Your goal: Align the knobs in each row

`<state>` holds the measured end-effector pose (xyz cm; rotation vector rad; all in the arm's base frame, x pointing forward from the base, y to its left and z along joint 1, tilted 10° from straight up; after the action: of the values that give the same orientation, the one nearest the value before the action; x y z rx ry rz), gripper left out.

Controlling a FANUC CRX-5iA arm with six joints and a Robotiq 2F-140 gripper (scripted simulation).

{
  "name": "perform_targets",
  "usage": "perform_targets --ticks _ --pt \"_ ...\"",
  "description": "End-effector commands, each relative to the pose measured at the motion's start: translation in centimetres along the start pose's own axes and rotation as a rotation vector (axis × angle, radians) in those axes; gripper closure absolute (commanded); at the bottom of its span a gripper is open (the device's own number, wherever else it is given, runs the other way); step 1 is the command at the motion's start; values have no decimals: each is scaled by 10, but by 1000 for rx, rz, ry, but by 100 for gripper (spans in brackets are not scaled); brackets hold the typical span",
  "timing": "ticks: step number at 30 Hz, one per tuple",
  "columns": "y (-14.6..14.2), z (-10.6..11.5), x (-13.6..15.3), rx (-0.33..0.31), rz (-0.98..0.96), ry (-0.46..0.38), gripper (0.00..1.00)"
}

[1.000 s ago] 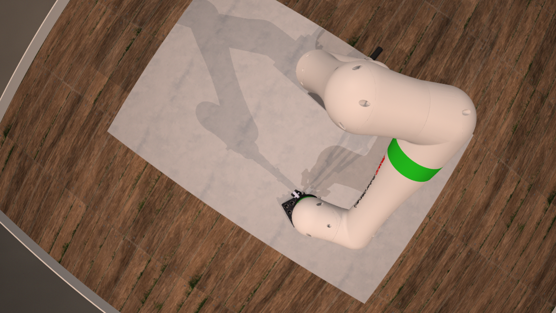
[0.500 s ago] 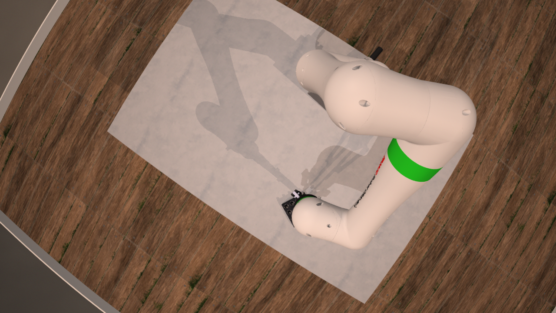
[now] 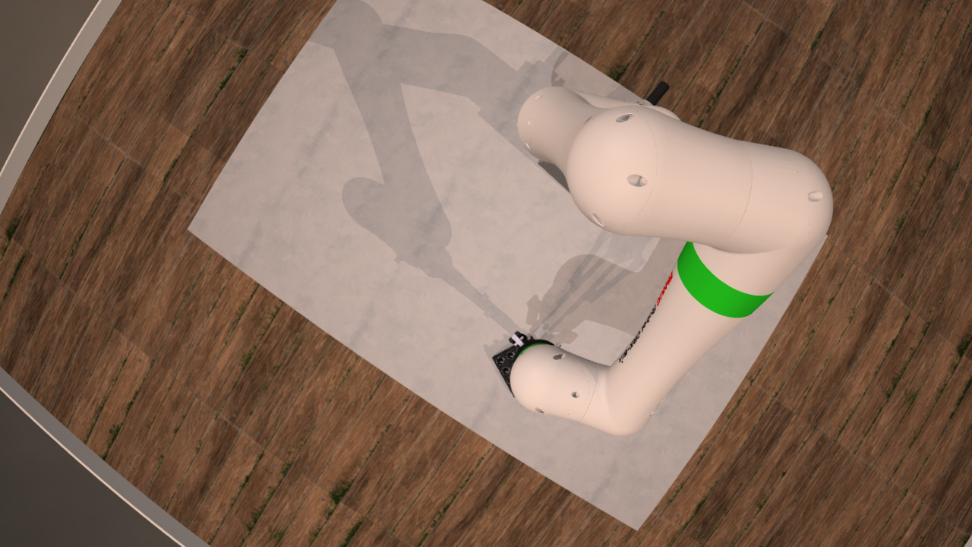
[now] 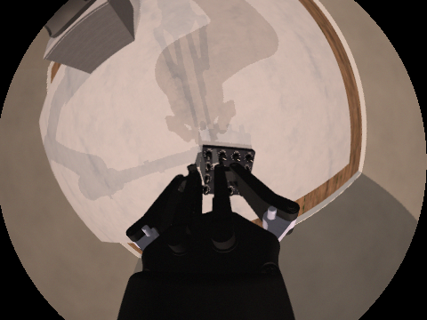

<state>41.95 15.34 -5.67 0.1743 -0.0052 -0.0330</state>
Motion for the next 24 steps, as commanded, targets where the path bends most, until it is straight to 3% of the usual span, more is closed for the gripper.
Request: perform_targets --ticks 1,24 --pt "0 0 0 0 0 0 88" --pt "0 -13 0 0 0 0 88"
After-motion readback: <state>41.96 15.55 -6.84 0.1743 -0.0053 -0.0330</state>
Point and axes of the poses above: the point where the finger pads meet when closed, its own z axis back along the fingers, its own y axis across the jaws, x = y × z, the point moved 1 cm from there along z, back along the fingers, and after that the axes turned 2 degrees about z, right-handed, at the moved point
